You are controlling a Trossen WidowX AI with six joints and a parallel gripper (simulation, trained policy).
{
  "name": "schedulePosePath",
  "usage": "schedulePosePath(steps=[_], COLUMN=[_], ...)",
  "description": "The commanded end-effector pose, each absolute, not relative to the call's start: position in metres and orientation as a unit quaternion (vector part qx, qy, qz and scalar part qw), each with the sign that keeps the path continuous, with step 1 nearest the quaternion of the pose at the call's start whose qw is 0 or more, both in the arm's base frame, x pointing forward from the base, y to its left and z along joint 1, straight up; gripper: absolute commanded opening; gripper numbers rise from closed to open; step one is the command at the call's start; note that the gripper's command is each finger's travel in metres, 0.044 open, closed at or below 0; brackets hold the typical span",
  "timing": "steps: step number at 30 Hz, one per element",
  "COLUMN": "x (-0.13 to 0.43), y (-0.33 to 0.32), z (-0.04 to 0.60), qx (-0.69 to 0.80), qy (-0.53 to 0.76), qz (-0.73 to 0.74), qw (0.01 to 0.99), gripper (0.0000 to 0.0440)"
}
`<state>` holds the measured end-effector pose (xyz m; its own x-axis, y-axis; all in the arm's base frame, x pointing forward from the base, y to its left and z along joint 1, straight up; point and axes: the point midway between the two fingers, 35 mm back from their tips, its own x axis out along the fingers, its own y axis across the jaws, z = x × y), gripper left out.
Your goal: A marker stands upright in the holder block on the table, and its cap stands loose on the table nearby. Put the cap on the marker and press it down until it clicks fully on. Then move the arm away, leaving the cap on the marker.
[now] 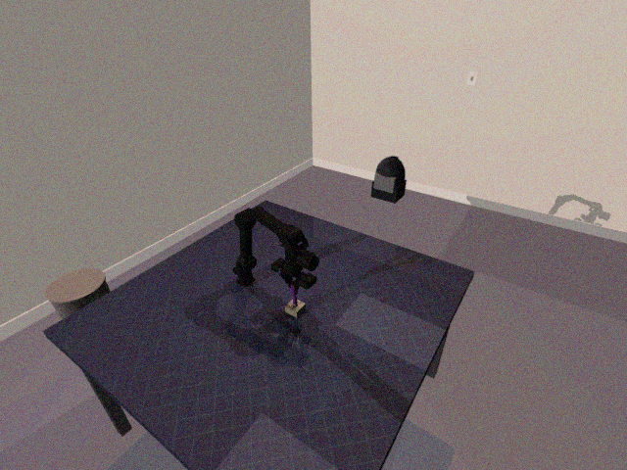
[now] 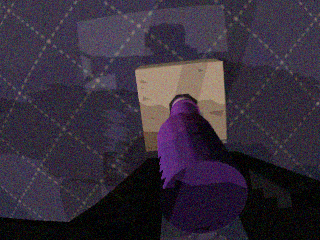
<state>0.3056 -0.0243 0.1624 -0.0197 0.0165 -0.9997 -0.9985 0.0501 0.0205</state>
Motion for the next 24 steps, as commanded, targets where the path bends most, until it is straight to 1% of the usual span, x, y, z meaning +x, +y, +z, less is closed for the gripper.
schedulePosePath(steps=[1,9,24], x=[0.306,0.305,0.304], y=[-0.024,-0.024,-0.025], z=[0.157,0.147,0.108], qx=[-0.469,-0.459,-0.446], qy=[0.518,0.526,0.527], qz=[0.498,0.501,0.524], qw=[0.513,0.512,0.499], gripper=[0.0,0.0,0.0])
